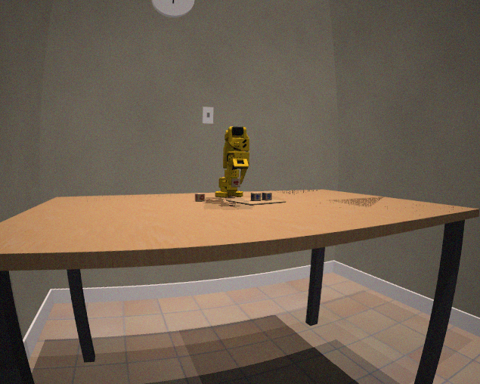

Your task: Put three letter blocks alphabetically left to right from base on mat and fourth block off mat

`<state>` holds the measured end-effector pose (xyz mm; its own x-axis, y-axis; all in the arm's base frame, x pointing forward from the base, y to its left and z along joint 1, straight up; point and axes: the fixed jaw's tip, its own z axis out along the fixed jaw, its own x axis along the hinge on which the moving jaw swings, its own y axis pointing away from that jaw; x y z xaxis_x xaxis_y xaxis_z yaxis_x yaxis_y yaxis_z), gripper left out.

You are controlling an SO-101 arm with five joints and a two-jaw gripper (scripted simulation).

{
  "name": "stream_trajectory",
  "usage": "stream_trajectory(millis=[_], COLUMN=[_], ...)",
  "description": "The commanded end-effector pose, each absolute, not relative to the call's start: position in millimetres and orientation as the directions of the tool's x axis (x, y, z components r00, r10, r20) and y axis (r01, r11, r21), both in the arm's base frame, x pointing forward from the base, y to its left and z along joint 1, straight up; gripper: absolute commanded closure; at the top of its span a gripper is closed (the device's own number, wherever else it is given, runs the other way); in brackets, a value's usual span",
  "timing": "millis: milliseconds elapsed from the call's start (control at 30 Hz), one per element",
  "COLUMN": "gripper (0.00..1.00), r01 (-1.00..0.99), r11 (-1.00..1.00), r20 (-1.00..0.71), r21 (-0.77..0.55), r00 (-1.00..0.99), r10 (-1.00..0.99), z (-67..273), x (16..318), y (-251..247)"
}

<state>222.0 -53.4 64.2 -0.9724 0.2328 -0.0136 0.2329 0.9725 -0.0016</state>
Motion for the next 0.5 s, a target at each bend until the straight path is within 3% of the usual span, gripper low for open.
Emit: stream_trajectory(millis=[0,467], gripper=[1.00,1.00], r01=[0.060,-0.470], r11=[0.998,0.881], r20=[-0.086,-0.061], r21=[-0.017,-0.052], r00=[-0.995,-0.879], r10=[0.058,-0.472], z=[77.1,75.2], x=[224.6,212.4], y=[-50.4,-40.4])
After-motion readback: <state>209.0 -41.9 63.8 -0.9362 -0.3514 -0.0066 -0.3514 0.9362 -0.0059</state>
